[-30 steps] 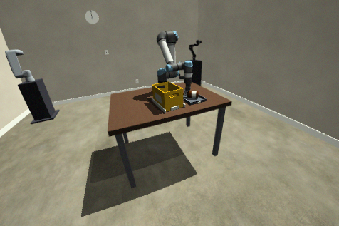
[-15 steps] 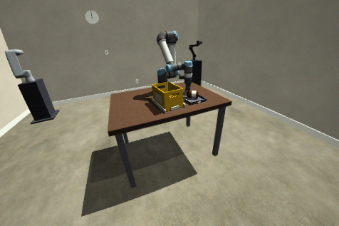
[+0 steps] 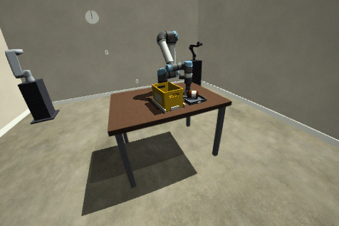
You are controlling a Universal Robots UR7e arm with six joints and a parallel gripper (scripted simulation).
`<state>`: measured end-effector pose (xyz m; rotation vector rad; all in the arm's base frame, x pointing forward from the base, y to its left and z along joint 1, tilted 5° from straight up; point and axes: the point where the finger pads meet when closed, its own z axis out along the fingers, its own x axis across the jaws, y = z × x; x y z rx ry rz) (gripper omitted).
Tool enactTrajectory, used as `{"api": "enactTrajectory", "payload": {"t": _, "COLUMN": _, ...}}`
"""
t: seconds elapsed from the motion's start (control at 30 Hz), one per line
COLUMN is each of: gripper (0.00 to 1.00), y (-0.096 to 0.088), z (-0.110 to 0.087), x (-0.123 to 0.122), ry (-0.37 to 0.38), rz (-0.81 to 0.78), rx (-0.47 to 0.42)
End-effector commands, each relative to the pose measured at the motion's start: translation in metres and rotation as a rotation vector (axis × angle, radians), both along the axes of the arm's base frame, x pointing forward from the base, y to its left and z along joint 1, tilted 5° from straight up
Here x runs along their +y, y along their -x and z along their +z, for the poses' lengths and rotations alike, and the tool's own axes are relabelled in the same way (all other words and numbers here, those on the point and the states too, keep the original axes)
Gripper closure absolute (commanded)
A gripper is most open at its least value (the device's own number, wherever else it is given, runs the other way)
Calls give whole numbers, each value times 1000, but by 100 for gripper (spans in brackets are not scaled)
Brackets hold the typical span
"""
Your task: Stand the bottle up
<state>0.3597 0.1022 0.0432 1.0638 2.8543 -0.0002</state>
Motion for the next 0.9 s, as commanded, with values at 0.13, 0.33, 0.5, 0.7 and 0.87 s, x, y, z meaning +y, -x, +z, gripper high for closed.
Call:
{"api": "enactTrajectory", "payload": {"t": 0.13, "gripper": 100, "y": 1, "z": -1, "x": 0, "ry": -1, "rz": 0, "rx": 3}}
{"api": "enactTrajectory", "payload": {"t": 0.33, "gripper": 100, "y": 1, "z": 0, "x": 0, "ry": -1, "rz": 0, "rx": 2}}
{"api": "enactTrajectory", "payload": {"t": 0.5, "gripper": 100, "y": 0, "z": 2, "x": 0, "ry": -1, "rz": 0, "rx": -1}}
{"api": "enactTrajectory", "payload": {"t": 0.7, "gripper": 100, "y": -1, "z": 4, "x": 0, "ry": -1, "rz": 0, "rx": -2}}
{"api": "enactTrajectory", "payload": {"t": 0.87, "gripper": 100, "y": -1, "z": 6, "x": 0, "ry": -1, "rz": 0, "rx": -4}}
